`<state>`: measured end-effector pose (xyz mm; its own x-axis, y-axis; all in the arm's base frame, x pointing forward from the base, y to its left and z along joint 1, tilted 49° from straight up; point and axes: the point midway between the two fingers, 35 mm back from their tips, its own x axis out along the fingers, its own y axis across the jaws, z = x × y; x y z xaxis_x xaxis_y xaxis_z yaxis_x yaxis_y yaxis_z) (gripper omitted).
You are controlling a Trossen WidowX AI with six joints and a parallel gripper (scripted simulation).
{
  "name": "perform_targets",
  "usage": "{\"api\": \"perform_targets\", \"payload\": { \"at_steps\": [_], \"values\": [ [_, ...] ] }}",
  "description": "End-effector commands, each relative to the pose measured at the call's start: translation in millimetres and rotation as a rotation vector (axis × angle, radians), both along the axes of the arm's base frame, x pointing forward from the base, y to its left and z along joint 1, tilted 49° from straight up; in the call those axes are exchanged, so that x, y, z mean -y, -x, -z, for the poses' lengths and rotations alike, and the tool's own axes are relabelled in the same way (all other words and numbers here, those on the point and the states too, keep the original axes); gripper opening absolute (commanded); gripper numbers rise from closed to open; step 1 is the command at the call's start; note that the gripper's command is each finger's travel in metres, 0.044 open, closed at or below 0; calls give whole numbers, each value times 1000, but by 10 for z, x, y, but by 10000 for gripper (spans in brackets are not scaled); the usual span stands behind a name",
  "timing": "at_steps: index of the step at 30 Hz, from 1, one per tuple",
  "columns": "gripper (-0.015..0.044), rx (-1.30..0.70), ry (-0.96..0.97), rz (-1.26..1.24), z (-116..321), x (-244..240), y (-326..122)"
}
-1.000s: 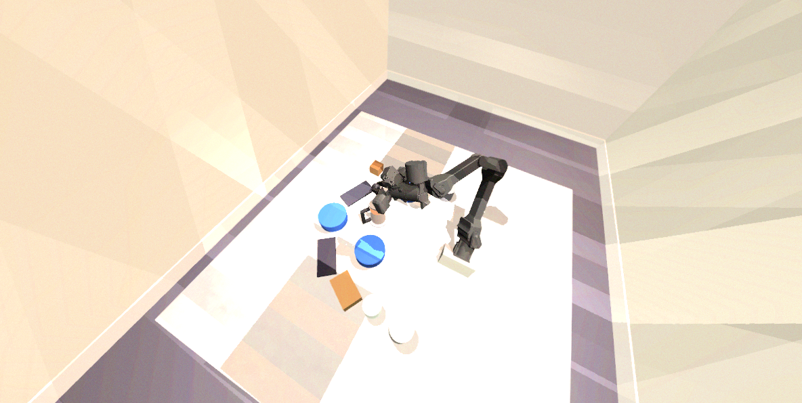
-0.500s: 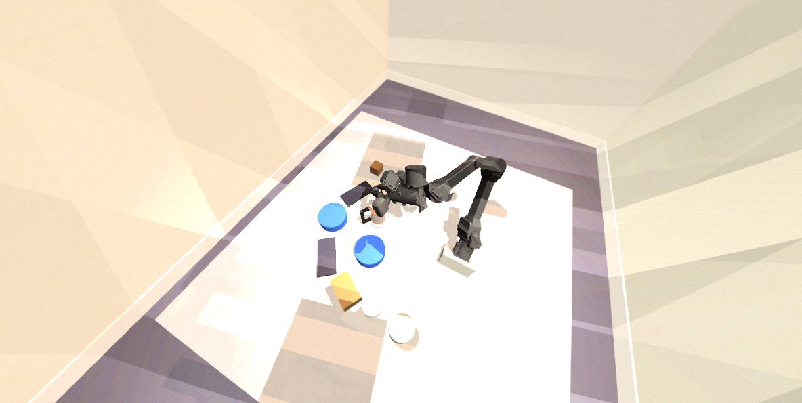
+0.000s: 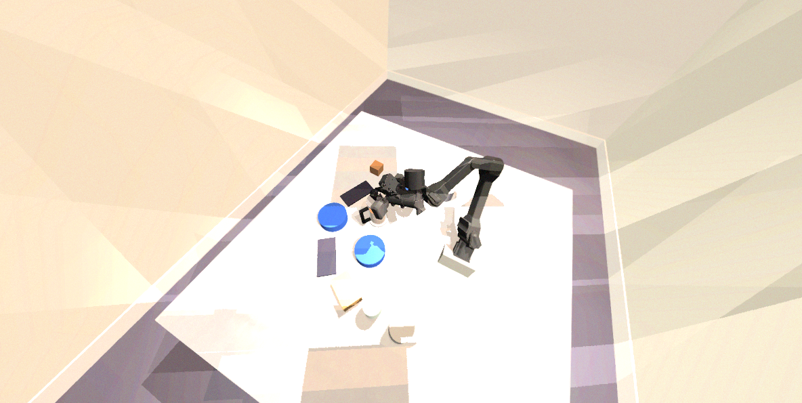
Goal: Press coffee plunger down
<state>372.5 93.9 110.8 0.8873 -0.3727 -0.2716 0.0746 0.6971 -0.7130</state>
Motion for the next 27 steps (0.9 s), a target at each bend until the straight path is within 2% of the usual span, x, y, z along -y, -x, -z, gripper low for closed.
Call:
{"api": "perform_targets", "payload": {
  "at_steps": [1, 27],
  "values": [
    [130, -45, 40, 41, 153, 170, 13],
    [130, -44, 40, 41, 167, 136, -15]
  ]
}}
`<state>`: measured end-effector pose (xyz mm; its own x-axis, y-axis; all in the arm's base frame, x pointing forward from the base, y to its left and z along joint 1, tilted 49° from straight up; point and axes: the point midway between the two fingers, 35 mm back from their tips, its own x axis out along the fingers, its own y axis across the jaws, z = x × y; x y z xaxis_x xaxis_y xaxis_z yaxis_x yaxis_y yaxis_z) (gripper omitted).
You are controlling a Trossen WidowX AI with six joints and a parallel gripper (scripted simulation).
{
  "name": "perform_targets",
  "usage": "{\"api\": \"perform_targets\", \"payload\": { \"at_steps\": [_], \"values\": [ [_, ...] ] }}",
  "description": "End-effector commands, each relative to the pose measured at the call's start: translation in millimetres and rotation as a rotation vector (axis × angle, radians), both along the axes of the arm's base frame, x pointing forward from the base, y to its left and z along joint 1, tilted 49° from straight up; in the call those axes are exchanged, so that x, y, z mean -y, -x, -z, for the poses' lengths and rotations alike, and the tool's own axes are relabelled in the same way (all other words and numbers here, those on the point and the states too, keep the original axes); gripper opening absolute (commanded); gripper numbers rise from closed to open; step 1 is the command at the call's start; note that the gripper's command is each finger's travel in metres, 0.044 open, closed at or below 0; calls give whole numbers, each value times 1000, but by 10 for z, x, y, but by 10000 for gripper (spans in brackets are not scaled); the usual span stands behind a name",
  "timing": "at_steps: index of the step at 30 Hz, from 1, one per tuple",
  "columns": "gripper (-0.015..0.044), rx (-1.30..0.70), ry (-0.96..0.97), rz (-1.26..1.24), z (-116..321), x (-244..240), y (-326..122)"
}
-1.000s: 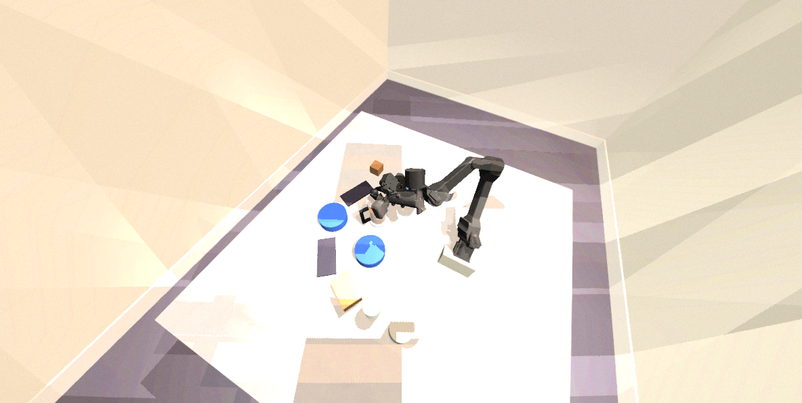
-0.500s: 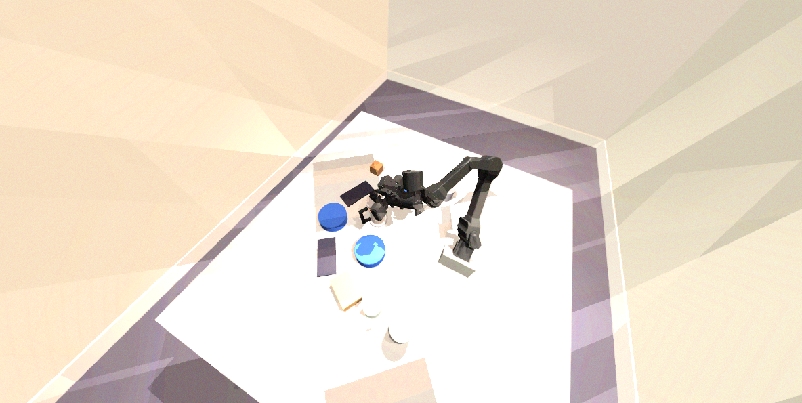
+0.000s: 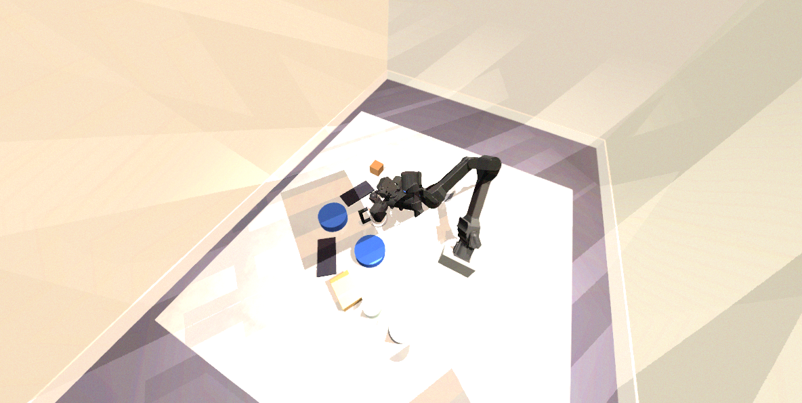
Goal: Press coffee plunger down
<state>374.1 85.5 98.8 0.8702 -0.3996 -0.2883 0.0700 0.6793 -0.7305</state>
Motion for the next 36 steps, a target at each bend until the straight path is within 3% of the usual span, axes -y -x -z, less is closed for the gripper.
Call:
{"api": "perform_targets", "payload": {
  "at_steps": [1, 33, 36],
  "values": [
    [130, -16, 17, 17, 47, 51, 1],
    [130, -7, 9, 9, 29, 8, -14],
    [209, -7, 9, 9, 29, 8, -14]
  ]
}}
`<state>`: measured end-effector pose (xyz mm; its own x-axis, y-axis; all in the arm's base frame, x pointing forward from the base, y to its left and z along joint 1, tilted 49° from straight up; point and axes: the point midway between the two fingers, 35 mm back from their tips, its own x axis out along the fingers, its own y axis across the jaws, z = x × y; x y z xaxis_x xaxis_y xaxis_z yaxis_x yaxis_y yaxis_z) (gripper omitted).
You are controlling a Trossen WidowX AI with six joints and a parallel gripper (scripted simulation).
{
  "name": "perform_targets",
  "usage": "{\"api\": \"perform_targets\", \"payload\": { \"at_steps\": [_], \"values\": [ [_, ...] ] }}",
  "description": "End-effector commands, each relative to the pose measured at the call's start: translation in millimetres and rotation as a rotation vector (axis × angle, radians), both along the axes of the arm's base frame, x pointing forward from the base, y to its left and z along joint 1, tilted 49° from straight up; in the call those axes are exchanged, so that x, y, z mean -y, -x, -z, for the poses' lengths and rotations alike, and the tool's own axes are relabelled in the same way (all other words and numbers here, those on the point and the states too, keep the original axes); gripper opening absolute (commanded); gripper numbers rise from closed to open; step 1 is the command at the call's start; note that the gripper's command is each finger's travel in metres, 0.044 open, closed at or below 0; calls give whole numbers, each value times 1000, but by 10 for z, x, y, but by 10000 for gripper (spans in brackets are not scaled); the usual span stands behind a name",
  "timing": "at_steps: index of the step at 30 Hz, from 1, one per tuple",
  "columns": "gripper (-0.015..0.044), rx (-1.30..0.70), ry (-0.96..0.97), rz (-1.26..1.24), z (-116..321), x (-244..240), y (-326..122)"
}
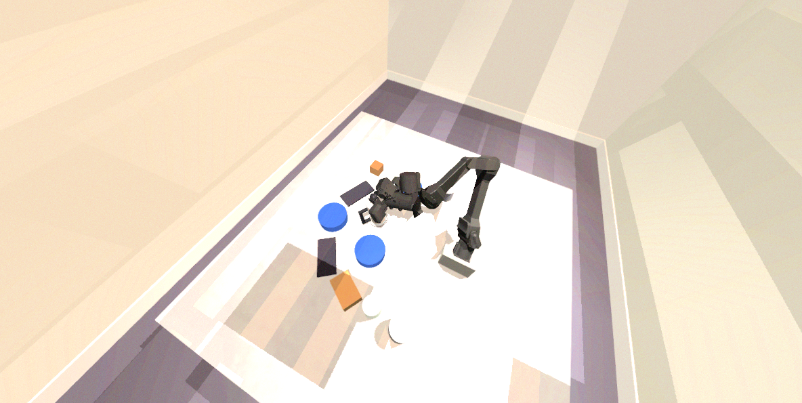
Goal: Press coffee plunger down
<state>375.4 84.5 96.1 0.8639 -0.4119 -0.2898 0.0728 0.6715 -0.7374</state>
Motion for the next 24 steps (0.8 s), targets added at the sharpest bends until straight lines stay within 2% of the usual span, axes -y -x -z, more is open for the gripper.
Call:
{"api": "perform_targets", "payload": {
  "at_steps": [1, 9, 15, 21, 24],
  "values": [
    [235, -1, -1, -2, 2, -2, -1],
    [440, -1, -1, -2, 2, -2, -1],
    [440, -6, -2, -1, -72, -98, 6],
    [440, -16, 4, 3, -503, -501, 135],
    [440, -16, 6, 3, -570, -549, 168]
  ]
}}
